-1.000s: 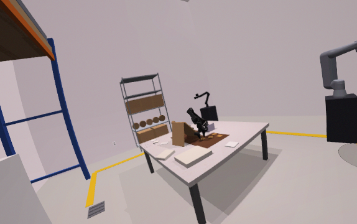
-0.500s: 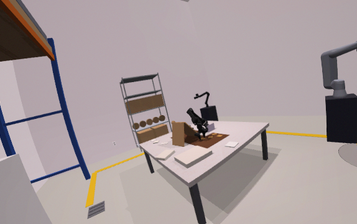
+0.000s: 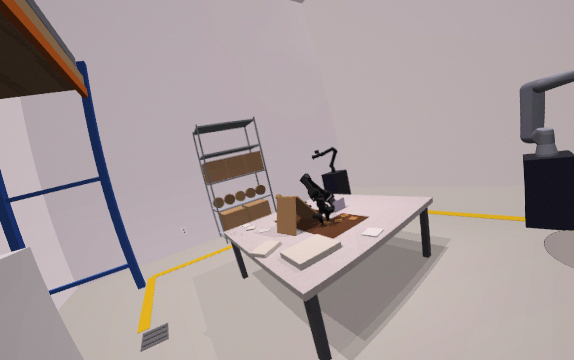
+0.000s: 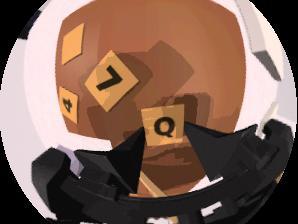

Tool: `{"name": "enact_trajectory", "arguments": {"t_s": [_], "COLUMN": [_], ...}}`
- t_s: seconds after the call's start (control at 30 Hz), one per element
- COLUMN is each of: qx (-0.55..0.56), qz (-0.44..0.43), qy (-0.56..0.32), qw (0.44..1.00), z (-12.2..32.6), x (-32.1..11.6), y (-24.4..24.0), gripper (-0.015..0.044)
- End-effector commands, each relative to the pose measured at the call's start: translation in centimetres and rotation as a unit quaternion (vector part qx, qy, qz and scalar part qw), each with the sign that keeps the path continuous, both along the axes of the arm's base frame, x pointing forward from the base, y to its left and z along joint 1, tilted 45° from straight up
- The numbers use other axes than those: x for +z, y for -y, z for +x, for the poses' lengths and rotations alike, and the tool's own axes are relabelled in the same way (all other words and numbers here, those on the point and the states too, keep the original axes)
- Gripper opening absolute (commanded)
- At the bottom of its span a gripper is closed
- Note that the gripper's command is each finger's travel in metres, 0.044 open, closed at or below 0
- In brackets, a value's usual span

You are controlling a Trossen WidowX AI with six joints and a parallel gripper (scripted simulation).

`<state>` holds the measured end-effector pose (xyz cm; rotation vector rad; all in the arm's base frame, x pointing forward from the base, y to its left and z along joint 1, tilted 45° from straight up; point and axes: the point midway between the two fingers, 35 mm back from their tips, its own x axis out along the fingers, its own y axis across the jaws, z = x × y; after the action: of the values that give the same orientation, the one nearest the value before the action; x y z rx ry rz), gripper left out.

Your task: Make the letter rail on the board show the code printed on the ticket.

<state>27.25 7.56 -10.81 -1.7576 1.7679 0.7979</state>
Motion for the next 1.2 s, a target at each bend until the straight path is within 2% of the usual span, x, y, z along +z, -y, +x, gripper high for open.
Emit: {"name": "enact_trajectory", "arguments": {"t_s": [0.0,0.23,1.17], "qx": [0.003,0.003,0.003], "qz": [-0.001,0.000,0.000], "qy": [-0.001,-0.001,-0.001], "qw": [1.000,1.000,1.000], "z": [0.0,0.0,0.0], "x": [0.2,0.5,1.9], "y": [-0.2,-0.4,-1.3], "gripper": [0.0181,0.0000,0.0000]}}
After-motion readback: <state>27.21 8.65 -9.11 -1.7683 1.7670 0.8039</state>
